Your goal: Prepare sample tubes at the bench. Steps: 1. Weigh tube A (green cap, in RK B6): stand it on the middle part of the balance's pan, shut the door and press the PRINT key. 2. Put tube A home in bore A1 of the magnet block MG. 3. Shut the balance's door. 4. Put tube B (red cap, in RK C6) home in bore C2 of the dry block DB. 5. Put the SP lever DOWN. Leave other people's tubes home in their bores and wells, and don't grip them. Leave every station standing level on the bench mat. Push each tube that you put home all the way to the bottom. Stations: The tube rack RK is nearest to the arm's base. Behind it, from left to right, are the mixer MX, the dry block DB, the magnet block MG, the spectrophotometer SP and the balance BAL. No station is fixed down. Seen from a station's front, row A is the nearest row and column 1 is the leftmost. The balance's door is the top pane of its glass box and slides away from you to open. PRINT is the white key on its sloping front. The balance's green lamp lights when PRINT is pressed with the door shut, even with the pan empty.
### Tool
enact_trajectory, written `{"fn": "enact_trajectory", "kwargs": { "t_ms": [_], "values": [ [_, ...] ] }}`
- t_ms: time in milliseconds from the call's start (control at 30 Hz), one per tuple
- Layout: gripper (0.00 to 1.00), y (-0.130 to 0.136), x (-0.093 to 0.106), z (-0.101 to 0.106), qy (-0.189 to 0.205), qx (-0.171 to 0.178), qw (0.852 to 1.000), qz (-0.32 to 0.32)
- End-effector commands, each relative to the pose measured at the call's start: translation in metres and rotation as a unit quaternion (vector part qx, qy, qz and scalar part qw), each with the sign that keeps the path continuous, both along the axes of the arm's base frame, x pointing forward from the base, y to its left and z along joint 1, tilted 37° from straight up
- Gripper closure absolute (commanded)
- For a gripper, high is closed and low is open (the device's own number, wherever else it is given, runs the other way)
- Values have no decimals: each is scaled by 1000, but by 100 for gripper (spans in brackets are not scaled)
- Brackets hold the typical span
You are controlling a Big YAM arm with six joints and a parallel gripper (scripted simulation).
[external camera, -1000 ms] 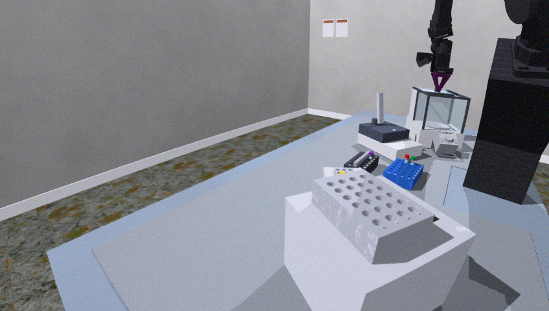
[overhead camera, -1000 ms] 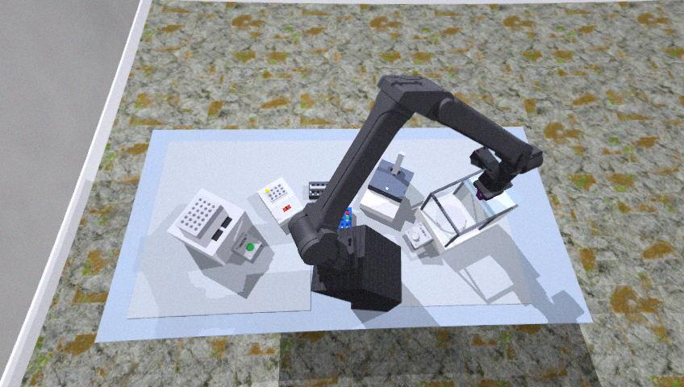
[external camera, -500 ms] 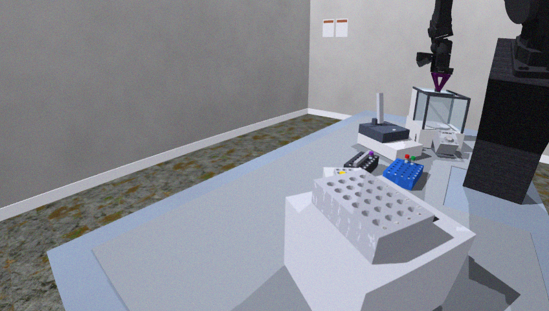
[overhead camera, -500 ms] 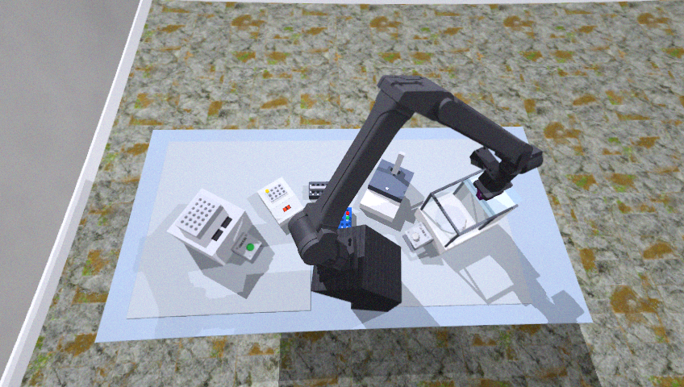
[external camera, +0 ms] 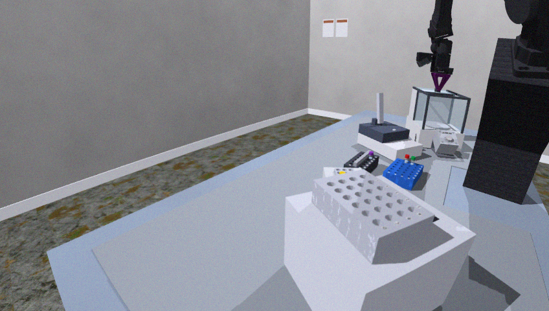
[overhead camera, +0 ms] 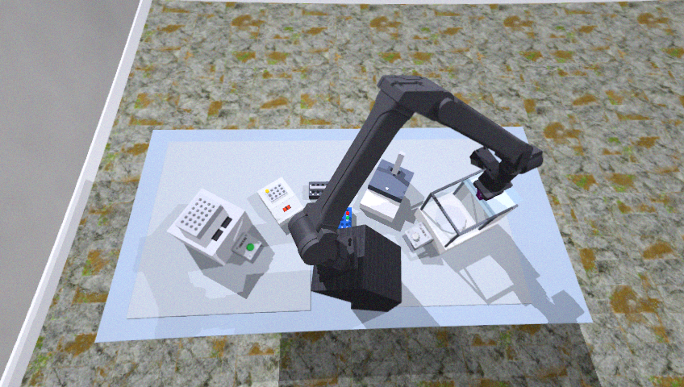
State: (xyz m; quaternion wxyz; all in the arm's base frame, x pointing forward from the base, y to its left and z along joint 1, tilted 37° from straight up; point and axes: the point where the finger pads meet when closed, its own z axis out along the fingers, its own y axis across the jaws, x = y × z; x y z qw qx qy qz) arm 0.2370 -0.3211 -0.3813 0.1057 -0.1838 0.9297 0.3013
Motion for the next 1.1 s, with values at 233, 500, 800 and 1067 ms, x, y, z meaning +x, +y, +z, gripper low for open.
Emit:
{"fn": "enact_trajectory", "kwargs": {
  "t_ms": [233, 500, 800, 1067],
  "values": [
    [70, -15, 8, 3, -7, -15, 1000, -2],
    [70, -15, 8, 3, -7, -15, 1000, -2],
    [70, -15, 8, 3, -7, -15, 1000, -2],
    [70, -15, 8, 3, -7, -15, 1000, -2]
  ]
}}
